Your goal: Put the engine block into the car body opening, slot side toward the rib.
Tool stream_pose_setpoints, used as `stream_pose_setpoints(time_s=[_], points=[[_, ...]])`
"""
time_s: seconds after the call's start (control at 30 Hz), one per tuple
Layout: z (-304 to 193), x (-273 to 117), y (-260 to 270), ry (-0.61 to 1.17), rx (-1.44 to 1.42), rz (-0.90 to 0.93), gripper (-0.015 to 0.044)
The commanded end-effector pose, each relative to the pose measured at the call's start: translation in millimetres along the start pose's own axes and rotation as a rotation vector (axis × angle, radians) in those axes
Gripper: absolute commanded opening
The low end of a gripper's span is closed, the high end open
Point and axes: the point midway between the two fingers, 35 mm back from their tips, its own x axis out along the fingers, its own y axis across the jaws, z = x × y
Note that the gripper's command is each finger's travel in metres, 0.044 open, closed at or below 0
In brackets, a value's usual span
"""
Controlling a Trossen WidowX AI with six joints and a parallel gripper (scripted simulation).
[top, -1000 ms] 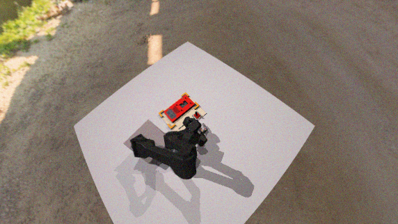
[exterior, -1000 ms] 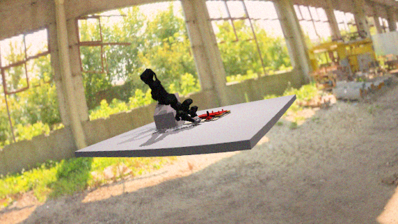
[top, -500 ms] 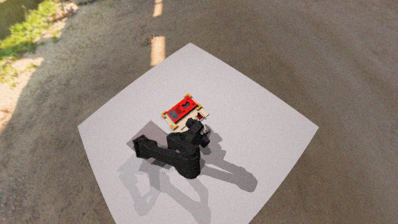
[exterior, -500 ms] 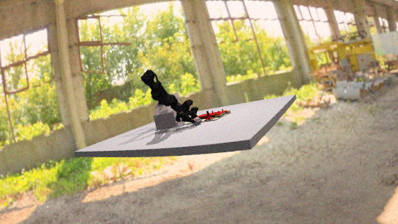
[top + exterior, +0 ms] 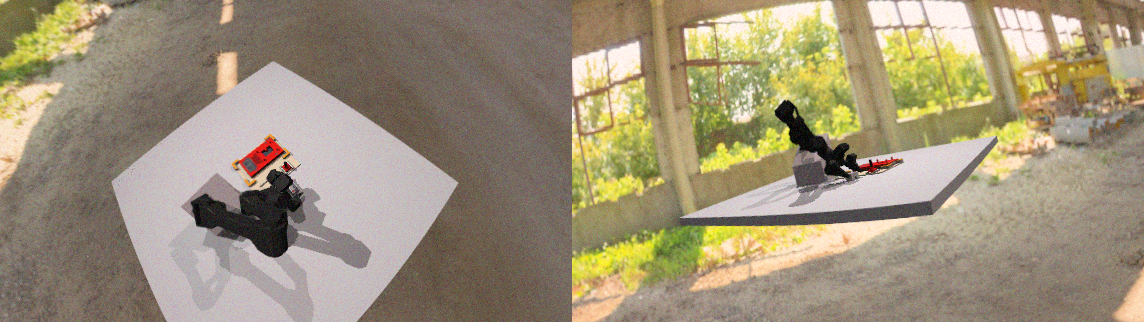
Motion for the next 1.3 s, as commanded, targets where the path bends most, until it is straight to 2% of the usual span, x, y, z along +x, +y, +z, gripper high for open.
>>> stream_pose_setpoints(time_s=[0.0, 0.33, 1.27], points=[[0, -6, 0, 0.007, 0.000, -0.003, 0.0440], [4, -44, 1, 0.011, 0.000, -0.003, 0.0440], [8, -36, 5, 0.008, 0.049, 0.015, 0.0440]])
